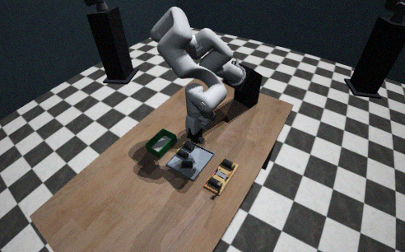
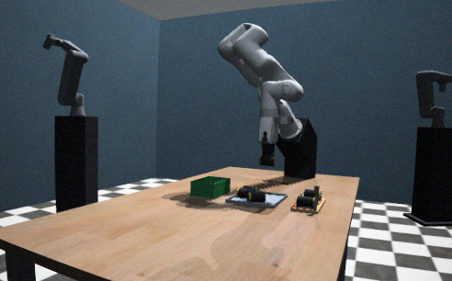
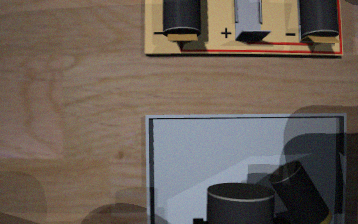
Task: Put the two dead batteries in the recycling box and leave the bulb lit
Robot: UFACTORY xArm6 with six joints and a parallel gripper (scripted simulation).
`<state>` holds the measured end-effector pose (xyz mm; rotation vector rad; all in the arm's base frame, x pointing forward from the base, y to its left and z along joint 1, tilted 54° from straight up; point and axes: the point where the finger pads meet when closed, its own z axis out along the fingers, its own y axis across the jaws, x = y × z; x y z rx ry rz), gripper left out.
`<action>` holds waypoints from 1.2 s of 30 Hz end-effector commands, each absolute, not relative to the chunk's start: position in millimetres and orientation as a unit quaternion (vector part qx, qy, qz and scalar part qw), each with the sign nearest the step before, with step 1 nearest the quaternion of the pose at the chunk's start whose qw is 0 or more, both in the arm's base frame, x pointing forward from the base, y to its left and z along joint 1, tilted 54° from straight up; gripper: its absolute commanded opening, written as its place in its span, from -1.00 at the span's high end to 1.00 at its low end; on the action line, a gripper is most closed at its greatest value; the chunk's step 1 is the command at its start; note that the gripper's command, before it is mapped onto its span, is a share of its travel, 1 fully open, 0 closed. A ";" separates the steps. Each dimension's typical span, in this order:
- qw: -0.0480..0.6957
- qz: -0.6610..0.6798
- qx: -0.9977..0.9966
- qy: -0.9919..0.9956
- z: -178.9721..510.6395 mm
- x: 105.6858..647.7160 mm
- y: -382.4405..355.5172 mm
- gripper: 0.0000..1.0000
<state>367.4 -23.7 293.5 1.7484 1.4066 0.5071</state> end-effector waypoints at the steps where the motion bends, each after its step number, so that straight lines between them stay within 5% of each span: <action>1: 0.406 0.195 0.689 0.568 294.2 367.5 -23.6 0.44; 21: 0.406 0.195 0.689 0.568 293.6 384.9 15.2 0.44; 36: 0.406 0.195 0.689 0.568 291.8 439.5 136.4 0.44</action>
